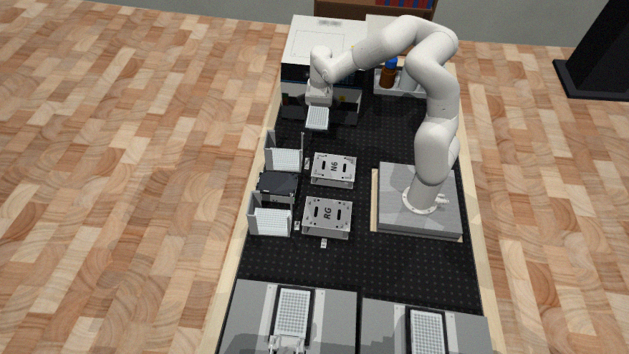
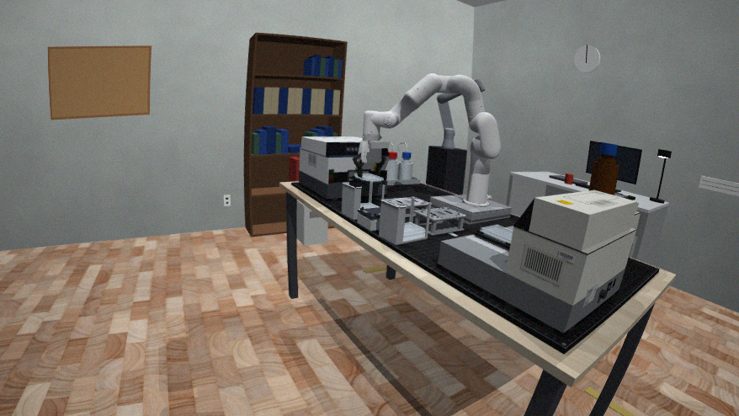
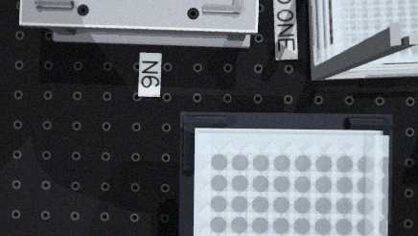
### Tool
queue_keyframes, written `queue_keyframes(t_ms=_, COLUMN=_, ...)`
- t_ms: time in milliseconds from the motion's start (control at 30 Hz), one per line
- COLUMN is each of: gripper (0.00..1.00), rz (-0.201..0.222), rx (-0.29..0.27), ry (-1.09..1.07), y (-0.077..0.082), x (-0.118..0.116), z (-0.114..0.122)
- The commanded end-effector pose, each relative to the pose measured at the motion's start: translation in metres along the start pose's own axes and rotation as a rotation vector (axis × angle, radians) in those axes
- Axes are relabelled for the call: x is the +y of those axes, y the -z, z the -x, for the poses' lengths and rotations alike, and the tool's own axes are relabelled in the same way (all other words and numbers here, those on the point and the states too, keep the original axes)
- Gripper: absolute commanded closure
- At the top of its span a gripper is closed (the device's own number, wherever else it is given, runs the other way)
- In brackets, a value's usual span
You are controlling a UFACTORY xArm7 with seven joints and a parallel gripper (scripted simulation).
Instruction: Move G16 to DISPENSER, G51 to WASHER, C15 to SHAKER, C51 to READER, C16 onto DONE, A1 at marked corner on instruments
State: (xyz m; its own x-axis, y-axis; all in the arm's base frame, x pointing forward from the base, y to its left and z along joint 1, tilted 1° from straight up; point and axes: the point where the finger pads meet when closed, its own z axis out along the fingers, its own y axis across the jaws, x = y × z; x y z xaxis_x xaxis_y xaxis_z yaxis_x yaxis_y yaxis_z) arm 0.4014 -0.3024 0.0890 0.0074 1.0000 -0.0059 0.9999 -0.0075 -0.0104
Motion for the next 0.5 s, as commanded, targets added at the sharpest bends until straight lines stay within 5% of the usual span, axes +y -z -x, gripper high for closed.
queue_keyframes(t_ms=0, gripper=0.0, rz=0.005, rx=-0.003, ry=0.0, y=0.007, x=0.002, z=0.001)
queue_keyframes(t_ms=467, gripper=0.0, rz=0.005, rx=-0.003, ry=0.0, y=0.024, x=0.001, z=0.001)
